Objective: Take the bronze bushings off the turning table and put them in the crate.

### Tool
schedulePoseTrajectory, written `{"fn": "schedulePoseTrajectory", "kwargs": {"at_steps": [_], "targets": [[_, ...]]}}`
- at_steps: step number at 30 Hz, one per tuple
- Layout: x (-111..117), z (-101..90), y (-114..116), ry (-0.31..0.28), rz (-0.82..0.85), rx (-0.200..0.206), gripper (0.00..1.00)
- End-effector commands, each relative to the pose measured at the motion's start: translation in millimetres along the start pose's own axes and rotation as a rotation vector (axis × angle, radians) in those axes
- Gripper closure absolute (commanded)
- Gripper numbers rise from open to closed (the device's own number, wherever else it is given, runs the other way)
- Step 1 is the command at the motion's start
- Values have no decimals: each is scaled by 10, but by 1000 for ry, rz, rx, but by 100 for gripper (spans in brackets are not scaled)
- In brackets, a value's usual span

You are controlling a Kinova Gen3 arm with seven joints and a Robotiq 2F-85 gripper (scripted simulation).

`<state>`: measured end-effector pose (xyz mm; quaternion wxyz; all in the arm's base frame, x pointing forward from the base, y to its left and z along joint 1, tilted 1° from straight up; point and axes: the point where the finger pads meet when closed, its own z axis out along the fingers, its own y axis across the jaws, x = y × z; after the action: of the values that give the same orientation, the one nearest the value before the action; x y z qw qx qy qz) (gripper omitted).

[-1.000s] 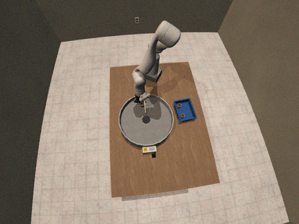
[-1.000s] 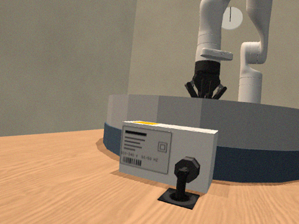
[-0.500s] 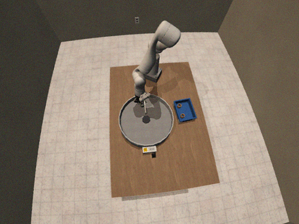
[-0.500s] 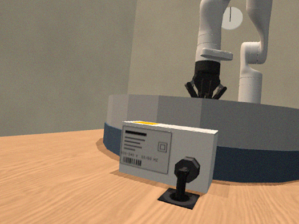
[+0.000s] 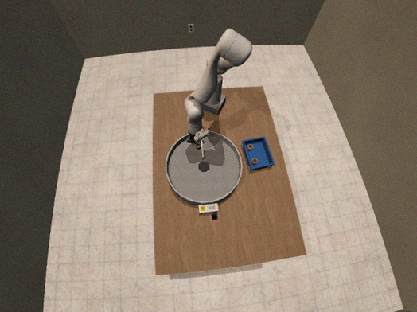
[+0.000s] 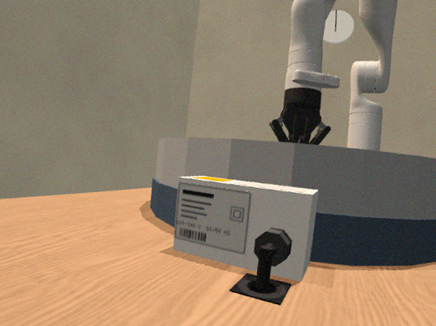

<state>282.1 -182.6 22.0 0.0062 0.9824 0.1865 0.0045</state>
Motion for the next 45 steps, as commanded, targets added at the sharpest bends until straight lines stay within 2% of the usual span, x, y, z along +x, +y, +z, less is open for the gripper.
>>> {"fn": "schedulePoseTrajectory", "kwargs": {"at_steps": [1, 23, 28, 40, 45], "targets": [[2, -4, 3, 1, 0, -1, 100], [2, -4, 22, 1, 0, 2, 100], [3, -79, 21, 1, 0, 2, 100], [3, -79, 21, 1, 0, 2, 100], [1, -153, 21, 0, 0, 2, 100]]}}
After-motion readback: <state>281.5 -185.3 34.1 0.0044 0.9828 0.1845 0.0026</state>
